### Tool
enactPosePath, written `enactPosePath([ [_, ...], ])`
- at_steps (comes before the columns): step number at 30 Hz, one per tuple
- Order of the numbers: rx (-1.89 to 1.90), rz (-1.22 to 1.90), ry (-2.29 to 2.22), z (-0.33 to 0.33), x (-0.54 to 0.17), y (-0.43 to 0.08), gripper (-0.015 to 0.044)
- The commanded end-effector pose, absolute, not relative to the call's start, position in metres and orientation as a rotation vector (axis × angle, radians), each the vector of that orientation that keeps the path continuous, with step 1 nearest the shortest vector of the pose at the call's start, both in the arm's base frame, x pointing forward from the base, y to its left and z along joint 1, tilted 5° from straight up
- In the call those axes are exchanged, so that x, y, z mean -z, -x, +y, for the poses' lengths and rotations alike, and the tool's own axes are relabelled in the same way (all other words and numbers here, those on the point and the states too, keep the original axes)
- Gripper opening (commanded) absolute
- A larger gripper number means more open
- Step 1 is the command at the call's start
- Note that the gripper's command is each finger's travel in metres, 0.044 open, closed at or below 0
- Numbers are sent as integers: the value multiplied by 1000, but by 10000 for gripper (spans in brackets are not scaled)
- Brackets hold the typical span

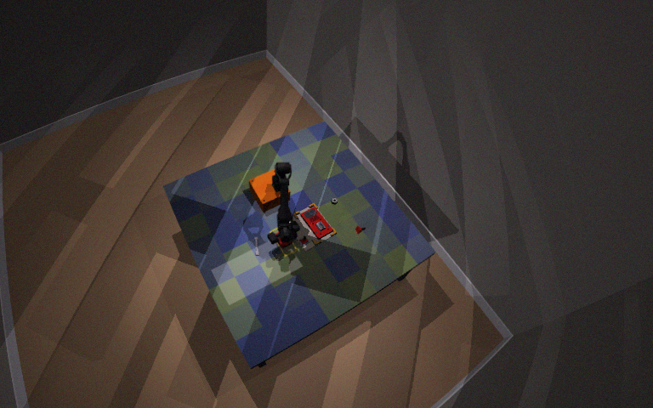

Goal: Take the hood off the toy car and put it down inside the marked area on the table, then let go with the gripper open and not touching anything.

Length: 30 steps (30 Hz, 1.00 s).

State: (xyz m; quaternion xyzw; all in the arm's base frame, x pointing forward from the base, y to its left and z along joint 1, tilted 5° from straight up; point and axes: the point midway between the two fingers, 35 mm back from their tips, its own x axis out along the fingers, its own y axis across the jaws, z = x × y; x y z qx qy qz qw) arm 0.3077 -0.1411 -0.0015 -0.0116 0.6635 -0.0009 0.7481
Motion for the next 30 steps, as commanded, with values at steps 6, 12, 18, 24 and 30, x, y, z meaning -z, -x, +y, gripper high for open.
enactPosePath([
  [6,0,1454,19,-140,6,-306,0],
  [12,0,1454,19,-140,9,-307,0],
  [18,0,1454,19,-140,12,-307,0],
  [24,0,1454,19,-140,14,-307,0],
  [30,0,1454,19,-140,17,-308,0],
])
